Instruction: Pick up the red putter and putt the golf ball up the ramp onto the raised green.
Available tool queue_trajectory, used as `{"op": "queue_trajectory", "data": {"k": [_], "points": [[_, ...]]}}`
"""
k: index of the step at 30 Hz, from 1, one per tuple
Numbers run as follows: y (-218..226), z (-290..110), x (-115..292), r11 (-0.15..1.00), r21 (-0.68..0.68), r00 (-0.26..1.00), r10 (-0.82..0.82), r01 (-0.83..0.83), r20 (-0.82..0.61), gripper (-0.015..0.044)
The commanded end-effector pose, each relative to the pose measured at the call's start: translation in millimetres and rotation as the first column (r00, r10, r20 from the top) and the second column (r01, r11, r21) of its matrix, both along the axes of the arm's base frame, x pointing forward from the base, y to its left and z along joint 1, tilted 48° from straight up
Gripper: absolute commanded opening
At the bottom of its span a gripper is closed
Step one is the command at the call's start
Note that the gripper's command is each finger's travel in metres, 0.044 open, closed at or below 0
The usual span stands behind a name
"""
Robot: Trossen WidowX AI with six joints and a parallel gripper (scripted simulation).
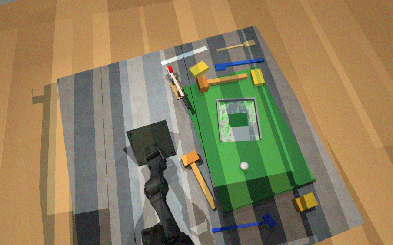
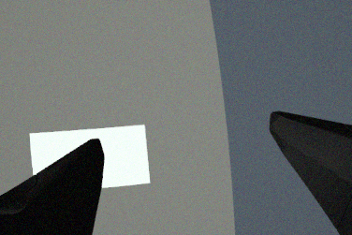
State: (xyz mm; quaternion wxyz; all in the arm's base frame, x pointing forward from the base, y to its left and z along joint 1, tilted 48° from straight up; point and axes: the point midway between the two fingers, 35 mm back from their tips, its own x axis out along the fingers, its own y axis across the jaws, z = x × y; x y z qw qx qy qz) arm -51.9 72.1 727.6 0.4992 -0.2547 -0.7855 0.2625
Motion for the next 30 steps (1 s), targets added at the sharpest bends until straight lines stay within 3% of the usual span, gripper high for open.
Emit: {"op": "queue_trajectory", "data": {"k": [1, 13, 30], "points": [[-0.8, 0.3, -0.1, 1.000, 0.002, 1.000, 0.004, -0.004, -0.001, 0.0426], [-72.7, 20.3, 13.5, 0.964, 0.228, 0.988, 0.147, -0.135, -0.036, 0.0440], [-185.2, 27.5, 81.2, 0.787, 0.596, 0.971, 0.234, -0.159, -0.051, 0.0440]]}}
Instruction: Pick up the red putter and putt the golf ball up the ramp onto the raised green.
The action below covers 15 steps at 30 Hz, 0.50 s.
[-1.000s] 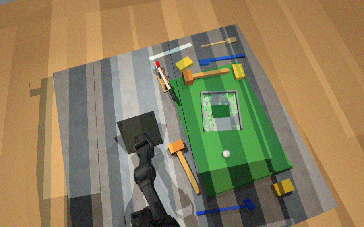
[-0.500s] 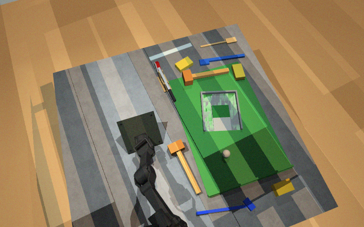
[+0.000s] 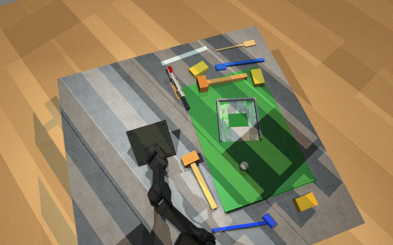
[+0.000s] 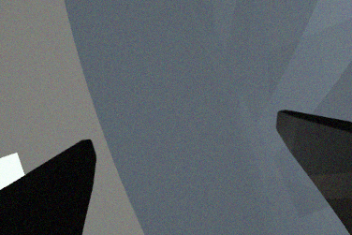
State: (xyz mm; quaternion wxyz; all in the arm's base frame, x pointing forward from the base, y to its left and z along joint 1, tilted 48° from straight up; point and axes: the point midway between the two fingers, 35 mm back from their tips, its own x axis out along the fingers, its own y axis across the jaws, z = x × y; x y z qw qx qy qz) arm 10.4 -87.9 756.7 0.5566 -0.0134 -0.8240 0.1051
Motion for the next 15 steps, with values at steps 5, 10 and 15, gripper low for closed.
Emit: {"op": "queue_trajectory", "data": {"k": [5, 10, 15], "points": [[-59.4, -5.7, 62.4, 0.978, 0.210, 0.990, 0.018, 0.011, -0.137, 0.0440], [-82.5, -12.3, 95.0, 0.955, 0.295, 0.977, 0.036, 0.028, -0.210, 0.0440], [-101.8, -24.0, 142.4, 0.922, 0.380, 0.947, 0.058, 0.070, -0.317, 0.0440]]}}
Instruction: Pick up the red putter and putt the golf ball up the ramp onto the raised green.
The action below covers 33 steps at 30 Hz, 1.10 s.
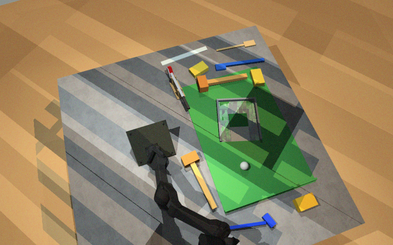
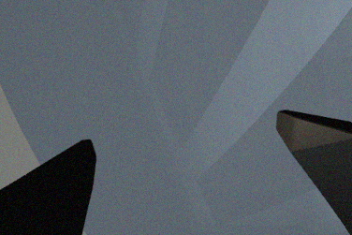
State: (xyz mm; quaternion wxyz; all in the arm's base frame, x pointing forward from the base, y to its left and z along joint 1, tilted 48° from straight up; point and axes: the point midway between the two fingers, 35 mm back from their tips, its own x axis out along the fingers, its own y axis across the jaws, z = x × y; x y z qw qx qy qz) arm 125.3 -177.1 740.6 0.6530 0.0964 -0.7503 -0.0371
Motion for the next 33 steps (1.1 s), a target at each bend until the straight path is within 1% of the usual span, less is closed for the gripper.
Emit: {"op": "queue_trajectory", "data": {"k": [1, 5, 9, 15, 17, 25, 33], "points": [[-18.4, -11.9, 39.2, 0.997, 0.076, 0.995, 0.003, 0.005, -0.097, 0.0440], [-38.0, -30.9, 87.3, 0.986, 0.166, 0.976, 0.021, 0.016, -0.216, 0.0440], [-37.3, -50.1, 131.2, 0.977, 0.201, 0.949, 0.122, -0.064, -0.290, 0.0440], [-44.5, -80.9, 187.9, 0.960, 0.278, 0.891, 0.155, -0.035, -0.426, 0.0440], [-43.5, -95.5, 212.9, 0.953, 0.303, 0.856, 0.178, -0.027, -0.485, 0.0440], [-19.4, -169.6, 313.7, 0.931, 0.365, 0.646, 0.269, 0.016, -0.715, 0.0440], [31.9, -270.3, 396.3, 0.944, 0.320, 0.332, 0.277, 0.083, -0.902, 0.0440]]}}
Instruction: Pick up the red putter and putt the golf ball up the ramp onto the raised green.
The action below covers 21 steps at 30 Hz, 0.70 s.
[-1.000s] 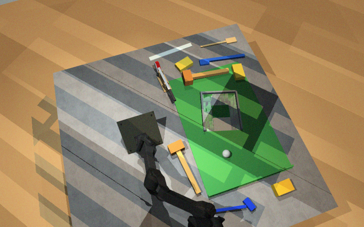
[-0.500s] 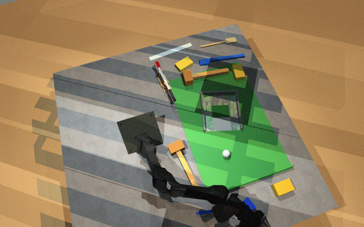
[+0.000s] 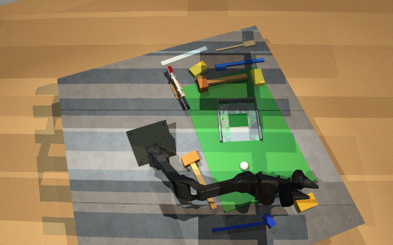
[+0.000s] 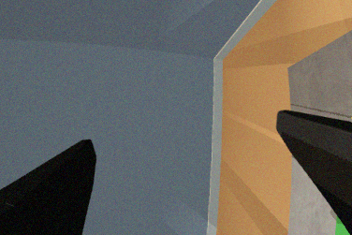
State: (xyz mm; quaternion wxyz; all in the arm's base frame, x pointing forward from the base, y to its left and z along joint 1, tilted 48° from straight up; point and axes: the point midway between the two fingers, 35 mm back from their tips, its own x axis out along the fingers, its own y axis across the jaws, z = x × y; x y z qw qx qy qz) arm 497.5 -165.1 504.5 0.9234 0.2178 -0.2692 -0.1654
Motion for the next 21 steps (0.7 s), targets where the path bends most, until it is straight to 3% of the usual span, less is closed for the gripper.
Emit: {"op": "queue_trajectory", "data": {"k": [1, 13, 21], "points": [[28.2, -47.6, 32.3, 0.999, -0.023, 0.986, 0.035, -0.039, -0.161, 0.0440], [134.2, -183.2, 83.9, 0.965, -0.090, 0.805, 0.152, -0.246, -0.573, 0.0440], [204.1, -303.4, 79.9, 0.899, -0.156, 0.508, 0.083, -0.409, -0.857, 0.0440]]}}
